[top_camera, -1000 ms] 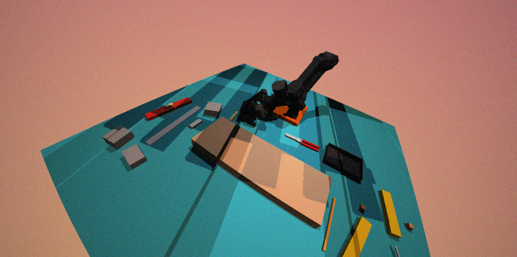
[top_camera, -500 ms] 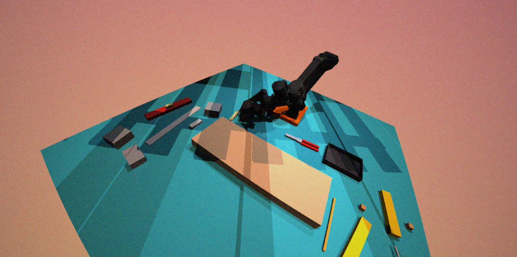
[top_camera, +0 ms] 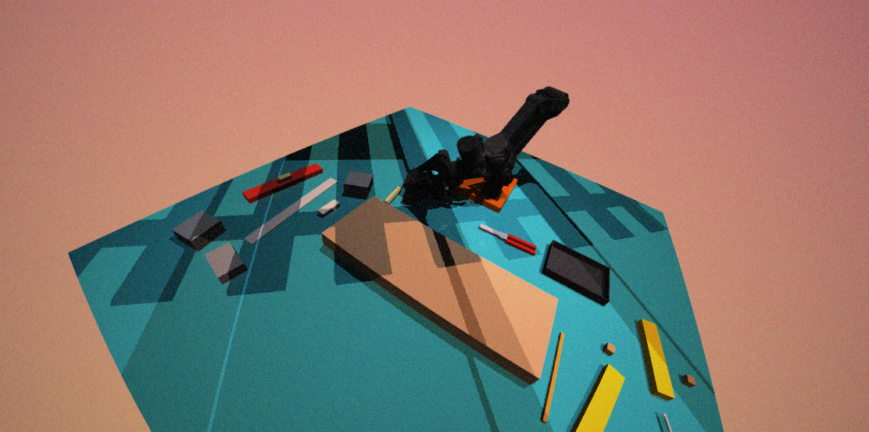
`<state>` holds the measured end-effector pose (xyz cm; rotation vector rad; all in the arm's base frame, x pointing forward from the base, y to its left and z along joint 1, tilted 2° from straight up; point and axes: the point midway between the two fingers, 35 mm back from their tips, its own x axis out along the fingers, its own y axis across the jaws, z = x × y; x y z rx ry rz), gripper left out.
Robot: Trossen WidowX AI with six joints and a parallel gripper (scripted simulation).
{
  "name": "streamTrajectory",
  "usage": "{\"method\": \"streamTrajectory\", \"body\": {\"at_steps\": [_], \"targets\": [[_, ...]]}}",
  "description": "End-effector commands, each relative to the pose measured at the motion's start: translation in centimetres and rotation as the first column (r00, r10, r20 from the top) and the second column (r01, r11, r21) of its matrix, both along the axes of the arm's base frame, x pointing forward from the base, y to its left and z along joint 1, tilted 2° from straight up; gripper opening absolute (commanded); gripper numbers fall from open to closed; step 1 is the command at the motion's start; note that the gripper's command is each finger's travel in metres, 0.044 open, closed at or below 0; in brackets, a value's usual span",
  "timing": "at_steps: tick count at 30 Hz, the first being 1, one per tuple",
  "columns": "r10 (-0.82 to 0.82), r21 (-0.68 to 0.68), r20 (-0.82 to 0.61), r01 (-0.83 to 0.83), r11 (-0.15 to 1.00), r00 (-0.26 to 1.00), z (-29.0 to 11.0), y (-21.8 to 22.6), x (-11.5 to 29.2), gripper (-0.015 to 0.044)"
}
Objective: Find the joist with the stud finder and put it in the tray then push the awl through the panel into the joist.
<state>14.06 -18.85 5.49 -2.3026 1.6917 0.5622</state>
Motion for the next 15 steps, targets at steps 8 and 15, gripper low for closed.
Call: {"method": "streamTrajectory", "body": {"at_steps": [8, 15], "targets": [[0.000, 0.000, 0.000, 0.000, 1.000, 1.000, 0.00, 0.00, 0.00, 0.0378], [0.000, 0.000, 0.000, 0.000, 1.000, 1.000, 0.00, 0.00, 0.00, 0.0378]]}}
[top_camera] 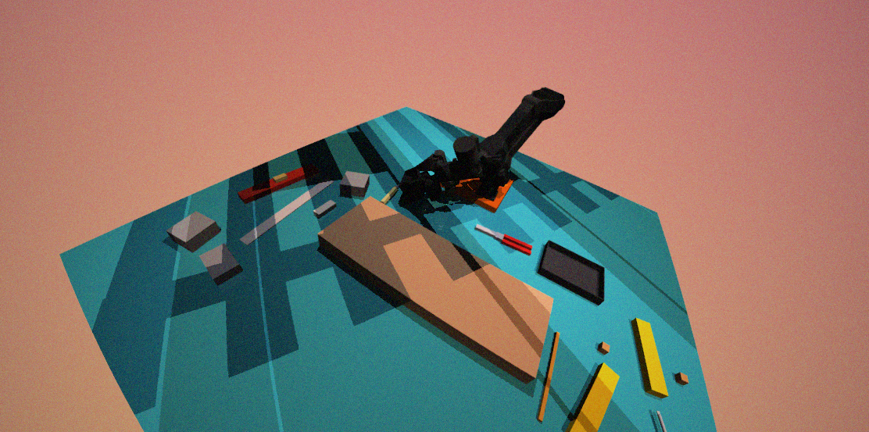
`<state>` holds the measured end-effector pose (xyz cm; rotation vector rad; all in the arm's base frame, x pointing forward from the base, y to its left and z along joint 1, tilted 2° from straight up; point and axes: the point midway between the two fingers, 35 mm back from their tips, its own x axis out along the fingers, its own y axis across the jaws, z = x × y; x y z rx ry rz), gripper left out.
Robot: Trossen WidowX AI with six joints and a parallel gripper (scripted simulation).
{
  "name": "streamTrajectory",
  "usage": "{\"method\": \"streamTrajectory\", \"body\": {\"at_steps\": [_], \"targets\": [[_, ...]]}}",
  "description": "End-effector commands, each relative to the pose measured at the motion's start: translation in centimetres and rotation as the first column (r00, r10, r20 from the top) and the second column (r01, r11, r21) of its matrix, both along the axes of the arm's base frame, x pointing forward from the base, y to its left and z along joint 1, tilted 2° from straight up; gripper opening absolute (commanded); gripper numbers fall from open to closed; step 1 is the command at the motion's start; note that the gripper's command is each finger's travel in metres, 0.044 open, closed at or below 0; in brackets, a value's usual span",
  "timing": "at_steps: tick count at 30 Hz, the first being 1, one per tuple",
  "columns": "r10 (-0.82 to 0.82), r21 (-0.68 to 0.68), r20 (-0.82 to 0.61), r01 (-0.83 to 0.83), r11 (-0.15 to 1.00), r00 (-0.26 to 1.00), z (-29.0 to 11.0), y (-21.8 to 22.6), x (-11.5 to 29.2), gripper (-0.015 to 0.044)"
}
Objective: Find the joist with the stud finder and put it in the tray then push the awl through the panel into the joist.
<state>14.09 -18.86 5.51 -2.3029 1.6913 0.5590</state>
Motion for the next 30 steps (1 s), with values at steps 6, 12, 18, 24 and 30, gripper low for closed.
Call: {"method": "streamTrajectory", "body": {"at_steps": [6, 12, 18, 24, 30], "targets": [[0.000, 0.000, 0.000, 0.000, 1.000, 1.000, 0.00, 0.00, 0.00, 0.0440], [0.000, 0.000, 0.000, 0.000, 1.000, 1.000, 0.00, 0.00, 0.00, 0.0440], [0.000, 0.000, 0.000, 0.000, 1.000, 1.000, 0.01, 0.01, 0.00, 0.0440], [0.000, 0.001, 0.000, 0.000, 1.000, 1.000, 0.09, 0.20, -0.01, 0.0440], [-0.001, 0.003, 0.000, 0.001, 1.000, 1.000, 0.21, 0.47, -0.04, 0.0440]]}}
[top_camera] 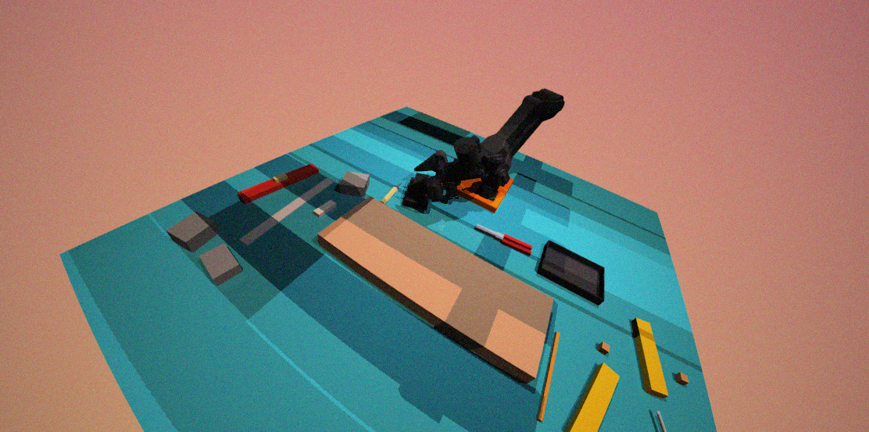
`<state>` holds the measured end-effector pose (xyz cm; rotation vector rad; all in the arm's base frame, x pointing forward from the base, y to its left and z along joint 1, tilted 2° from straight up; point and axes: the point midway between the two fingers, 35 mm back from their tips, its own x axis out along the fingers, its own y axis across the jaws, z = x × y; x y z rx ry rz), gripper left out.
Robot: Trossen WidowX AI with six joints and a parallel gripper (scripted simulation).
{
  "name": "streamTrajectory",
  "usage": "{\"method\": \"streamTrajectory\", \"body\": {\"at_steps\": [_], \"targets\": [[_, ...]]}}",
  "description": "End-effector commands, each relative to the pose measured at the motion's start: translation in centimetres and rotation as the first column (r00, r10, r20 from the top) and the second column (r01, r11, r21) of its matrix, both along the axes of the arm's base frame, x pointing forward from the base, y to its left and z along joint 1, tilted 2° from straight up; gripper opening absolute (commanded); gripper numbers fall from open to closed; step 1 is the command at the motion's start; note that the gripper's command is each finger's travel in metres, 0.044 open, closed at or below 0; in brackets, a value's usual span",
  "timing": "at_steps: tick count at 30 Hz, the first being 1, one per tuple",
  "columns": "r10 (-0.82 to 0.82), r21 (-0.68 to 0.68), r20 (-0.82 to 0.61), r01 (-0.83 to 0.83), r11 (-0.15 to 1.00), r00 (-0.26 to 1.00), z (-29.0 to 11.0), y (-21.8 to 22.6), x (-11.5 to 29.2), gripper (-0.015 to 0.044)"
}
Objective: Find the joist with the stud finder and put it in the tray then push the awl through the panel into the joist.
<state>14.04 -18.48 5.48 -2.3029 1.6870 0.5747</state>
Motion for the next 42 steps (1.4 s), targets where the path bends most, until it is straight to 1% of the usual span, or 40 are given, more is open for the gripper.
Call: {"method": "streamTrajectory", "body": {"at_steps": [1, 40, 42], "targets": [[-0.004, -0.003, 0.008, 0.004, 1.000, 1.000, 0.3, 0.1, 0.0, 0.0440], [-0.005, -0.001, 0.007, 0.005, 1.000, 1.000, 1.1, 1.8, -0.5, 0.0440], [-0.004, -0.001, 0.006, 0.004, 1.000, 1.000, 1.6, 1.8, -0.4, 0.0440]]}}
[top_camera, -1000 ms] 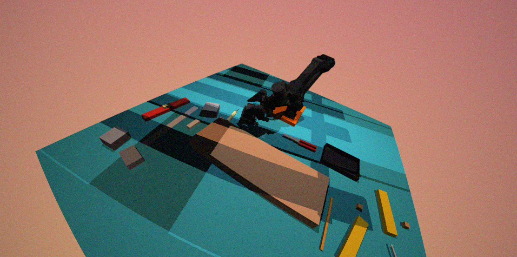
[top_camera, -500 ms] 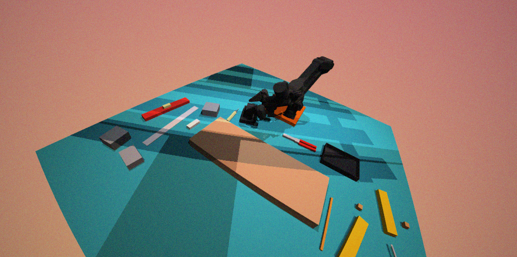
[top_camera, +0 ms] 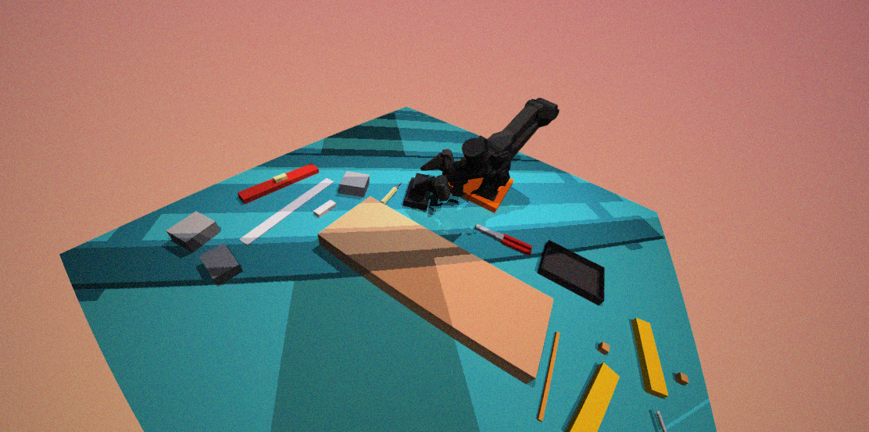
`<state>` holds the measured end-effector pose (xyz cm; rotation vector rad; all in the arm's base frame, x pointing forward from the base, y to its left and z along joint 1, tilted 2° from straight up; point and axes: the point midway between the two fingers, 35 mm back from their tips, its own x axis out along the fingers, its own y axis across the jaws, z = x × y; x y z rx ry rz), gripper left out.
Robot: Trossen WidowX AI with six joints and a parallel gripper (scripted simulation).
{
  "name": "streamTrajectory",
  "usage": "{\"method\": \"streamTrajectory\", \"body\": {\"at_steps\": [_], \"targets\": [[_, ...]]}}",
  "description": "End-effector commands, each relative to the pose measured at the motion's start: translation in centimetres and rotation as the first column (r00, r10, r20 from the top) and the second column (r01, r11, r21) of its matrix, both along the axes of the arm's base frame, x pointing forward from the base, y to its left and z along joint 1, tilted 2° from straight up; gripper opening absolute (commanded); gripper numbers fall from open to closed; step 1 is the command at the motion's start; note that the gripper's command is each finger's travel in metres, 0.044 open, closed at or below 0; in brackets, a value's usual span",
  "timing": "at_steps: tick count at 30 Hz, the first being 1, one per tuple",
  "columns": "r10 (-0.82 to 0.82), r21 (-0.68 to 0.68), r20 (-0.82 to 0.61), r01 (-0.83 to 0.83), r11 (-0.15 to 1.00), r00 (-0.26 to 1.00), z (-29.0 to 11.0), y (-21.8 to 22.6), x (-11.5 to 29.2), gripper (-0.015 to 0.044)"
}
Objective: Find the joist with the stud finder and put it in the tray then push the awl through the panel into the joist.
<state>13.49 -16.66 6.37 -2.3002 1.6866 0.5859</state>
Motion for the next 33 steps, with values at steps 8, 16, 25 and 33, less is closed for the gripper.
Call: {"method": "streamTrajectory", "body": {"at_steps": [8, 16, 25, 33], "targets": [[-0.001, -0.002, 0.005, 0.001, 1.000, 1.000, 7.4, -0.1, 0.2, 0.0440], [-0.092, 0.185, 0.079, 0.076, 0.980, 0.993, 5.7, -0.7, 0.7, 0.0440], [-0.721, 0.833, 0.051, 0.369, 0.413, 0.691, 2.6, -1.5, 0.5, 0.0440], [-0.932, 0.934, -0.288, 0.280, -0.223, 0.219, 2.4, -2.1, 0.5, 0.0440]]}}
